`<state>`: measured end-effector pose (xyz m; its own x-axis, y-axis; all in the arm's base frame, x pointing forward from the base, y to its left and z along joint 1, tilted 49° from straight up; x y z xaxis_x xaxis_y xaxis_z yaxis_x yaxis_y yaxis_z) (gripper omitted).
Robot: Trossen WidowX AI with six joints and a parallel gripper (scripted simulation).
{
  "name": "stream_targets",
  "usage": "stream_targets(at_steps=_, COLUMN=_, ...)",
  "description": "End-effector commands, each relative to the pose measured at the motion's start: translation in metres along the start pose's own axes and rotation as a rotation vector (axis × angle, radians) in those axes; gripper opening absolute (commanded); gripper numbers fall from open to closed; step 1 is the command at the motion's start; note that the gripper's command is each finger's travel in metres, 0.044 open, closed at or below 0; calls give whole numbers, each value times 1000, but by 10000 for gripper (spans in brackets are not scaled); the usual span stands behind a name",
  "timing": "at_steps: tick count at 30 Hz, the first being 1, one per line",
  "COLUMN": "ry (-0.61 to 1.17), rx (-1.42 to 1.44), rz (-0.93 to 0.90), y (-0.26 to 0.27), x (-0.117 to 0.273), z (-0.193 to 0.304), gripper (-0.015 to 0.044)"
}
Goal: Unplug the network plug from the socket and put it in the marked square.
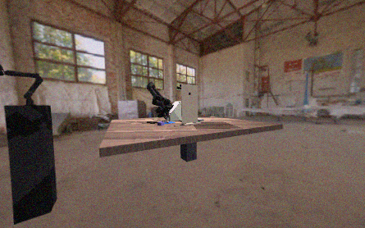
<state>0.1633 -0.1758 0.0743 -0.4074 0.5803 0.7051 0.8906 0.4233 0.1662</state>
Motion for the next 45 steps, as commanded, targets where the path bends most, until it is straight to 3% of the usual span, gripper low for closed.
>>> stream_targets(at_steps=1, ry=0, rx=-4, rz=3, y=0, x=2, z=0, gripper=156)
stream_targets(at_steps=45, ry=11, rx=-7, rz=5, y=30, x=38, z=0, gripper=156)
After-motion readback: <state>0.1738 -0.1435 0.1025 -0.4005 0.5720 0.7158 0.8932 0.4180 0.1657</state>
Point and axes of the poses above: the point midway between the two fingers, 35 mm back from their tips, its own x axis back along the fingers, its own y axis across the jaws, z = x × y, the point moved 4 cm from there along x, back along the fingers, and after that the axes turned 3 degrees about -x, right-handed, at the moved point
